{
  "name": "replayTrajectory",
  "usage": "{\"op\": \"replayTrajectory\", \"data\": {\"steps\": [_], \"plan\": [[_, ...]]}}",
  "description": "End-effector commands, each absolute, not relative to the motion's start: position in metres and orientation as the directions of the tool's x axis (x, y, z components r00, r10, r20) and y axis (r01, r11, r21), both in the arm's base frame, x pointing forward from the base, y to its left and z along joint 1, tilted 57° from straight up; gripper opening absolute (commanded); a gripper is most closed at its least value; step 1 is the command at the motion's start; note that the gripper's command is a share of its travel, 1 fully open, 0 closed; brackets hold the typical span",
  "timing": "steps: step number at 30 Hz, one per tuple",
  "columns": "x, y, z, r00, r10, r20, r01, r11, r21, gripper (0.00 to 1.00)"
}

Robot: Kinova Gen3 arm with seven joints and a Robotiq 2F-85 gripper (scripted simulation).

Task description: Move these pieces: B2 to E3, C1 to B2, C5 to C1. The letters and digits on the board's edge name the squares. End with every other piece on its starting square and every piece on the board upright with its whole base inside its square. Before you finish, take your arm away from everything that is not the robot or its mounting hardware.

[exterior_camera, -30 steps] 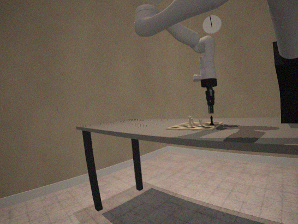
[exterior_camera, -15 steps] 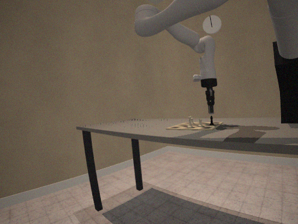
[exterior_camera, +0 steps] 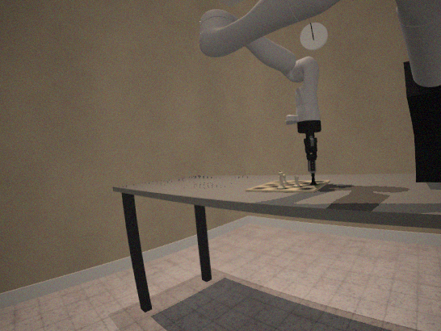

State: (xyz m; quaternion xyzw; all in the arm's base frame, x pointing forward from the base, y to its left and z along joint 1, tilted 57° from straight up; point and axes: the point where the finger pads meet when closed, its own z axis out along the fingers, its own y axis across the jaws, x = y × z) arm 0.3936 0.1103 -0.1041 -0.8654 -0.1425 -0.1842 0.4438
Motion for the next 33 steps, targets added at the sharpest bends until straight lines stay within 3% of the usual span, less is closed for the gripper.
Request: {"op": "replayTrajectory", "data": {"steps": [1, 33], "plan": [[0.393, 0.116, -0.108, 0.892, 0.087, 0.443, 0.411, -0.563, -0.717, 0.37], [0.396, 0.13, -0.117, 0.892, 0.087, 0.443, 0.411, -0.563, -0.717, 0.37]]}}
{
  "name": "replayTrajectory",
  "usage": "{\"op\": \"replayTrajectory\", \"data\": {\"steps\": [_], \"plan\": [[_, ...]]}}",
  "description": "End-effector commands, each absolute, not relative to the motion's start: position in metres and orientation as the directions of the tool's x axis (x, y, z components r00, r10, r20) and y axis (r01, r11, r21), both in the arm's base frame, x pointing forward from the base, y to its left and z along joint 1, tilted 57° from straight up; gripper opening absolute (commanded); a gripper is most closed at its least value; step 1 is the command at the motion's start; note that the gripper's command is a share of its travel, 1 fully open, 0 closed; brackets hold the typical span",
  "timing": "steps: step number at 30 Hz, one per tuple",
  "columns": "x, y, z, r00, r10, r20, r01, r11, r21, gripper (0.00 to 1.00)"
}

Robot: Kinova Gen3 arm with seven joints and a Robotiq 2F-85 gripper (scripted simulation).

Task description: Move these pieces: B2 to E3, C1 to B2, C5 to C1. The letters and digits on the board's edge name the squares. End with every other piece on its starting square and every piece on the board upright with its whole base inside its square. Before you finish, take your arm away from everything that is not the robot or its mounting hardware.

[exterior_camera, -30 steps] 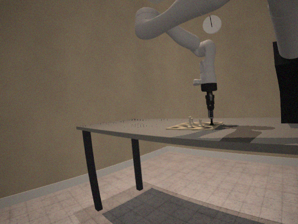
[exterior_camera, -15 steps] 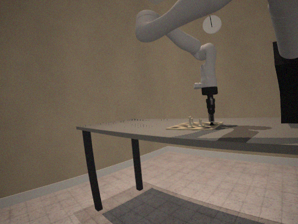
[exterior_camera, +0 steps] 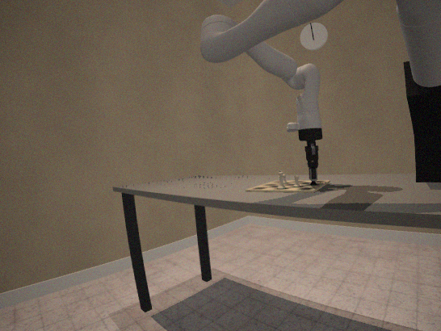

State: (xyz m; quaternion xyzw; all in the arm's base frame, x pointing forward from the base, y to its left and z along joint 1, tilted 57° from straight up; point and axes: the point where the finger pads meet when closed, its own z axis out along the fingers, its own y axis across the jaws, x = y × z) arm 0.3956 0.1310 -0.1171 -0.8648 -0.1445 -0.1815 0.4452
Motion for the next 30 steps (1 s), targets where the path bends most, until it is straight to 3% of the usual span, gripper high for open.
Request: {"op": "replayTrajectory", "data": {"steps": [1, 18, 19, 30], "plan": [[0.396, 0.1302, -0.117, 0.892, 0.087, 0.443, 0.411, -0.563, -0.717, 0.37], [0.396, 0.1302, -0.117, 0.892, 0.087, 0.443, 0.411, -0.563, -0.717, 0.37], [0.396, 0.1302, -0.117, 0.892, 0.087, 0.443, 0.411, -0.563, -0.717, 0.0], [0.396, 0.1302, -0.117, 0.892, 0.087, 0.443, 0.411, -0.563, -0.717, 0.0]]}}
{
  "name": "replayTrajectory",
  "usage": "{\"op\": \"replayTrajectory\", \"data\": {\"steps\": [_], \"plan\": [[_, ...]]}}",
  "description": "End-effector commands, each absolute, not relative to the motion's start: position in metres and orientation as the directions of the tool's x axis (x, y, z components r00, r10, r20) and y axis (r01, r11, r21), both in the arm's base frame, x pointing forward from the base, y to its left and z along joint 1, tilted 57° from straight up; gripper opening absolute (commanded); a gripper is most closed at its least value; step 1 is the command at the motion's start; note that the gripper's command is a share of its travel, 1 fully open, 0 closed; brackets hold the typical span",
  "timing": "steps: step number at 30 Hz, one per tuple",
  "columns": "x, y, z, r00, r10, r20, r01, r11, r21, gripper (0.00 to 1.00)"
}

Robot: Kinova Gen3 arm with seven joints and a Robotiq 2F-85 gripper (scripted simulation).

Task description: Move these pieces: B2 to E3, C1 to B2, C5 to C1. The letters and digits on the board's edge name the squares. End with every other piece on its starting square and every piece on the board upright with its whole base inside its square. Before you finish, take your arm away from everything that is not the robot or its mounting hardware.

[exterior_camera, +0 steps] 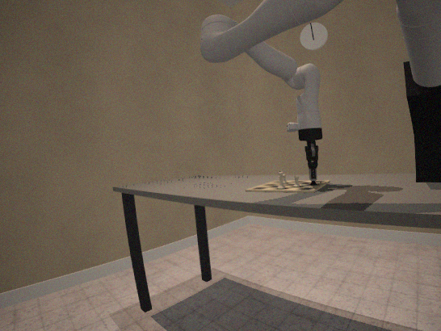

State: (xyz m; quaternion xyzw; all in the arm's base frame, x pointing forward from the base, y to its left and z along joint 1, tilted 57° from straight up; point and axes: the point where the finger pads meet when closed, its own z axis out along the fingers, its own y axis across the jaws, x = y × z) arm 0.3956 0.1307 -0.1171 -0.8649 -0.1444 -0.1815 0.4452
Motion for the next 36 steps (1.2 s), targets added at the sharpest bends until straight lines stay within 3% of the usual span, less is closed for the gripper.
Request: {"op": "replayTrajectory", "data": {"steps": [1, 29, 36], "plan": [[0.396, 0.13, -0.117, 0.892, 0.087, 0.443, 0.411, -0.563, -0.717, 0.0], [0.395, 0.125, -0.113, 0.892, 0.087, 0.443, 0.411, -0.563, -0.717, 0.0], [0.387, 0.088, -0.09, 0.892, 0.087, 0.443, 0.411, -0.563, -0.717, 0.0]]}}
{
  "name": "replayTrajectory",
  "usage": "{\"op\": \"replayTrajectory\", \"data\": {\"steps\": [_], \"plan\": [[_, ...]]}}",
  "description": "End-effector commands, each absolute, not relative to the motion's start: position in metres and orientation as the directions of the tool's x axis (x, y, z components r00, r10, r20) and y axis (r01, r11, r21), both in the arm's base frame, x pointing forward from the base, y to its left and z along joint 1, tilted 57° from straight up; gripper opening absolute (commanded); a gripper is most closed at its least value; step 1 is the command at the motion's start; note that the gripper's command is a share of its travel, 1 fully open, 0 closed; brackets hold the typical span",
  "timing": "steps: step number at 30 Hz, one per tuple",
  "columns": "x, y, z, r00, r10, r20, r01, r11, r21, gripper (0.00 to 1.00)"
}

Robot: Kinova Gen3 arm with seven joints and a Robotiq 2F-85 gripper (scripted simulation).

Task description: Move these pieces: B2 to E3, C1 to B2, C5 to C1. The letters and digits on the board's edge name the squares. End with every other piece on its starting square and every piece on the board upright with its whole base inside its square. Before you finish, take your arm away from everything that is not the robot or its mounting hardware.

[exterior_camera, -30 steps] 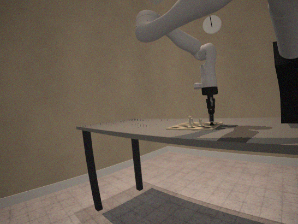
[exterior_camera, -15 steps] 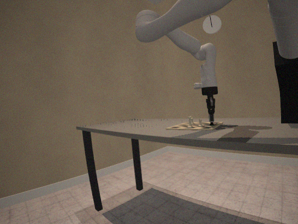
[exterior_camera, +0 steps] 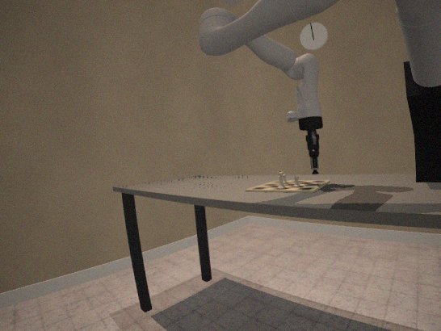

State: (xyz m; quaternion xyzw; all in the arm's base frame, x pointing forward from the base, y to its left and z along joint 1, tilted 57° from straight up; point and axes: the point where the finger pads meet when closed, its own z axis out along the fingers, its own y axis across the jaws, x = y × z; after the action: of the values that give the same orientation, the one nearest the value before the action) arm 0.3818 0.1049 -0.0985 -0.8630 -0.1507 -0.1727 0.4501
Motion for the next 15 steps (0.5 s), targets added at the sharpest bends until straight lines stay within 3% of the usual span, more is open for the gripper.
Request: {"op": "replayTrajectory", "data": {"steps": [1, 15], "plan": [[0.385, 0.082, -0.085, 0.892, 0.087, 0.443, 0.411, -0.563, -0.717, 0.0], [0.377, 0.048, -0.063, 0.892, 0.087, 0.443, 0.411, -0.563, -0.717, 0.0]]}}
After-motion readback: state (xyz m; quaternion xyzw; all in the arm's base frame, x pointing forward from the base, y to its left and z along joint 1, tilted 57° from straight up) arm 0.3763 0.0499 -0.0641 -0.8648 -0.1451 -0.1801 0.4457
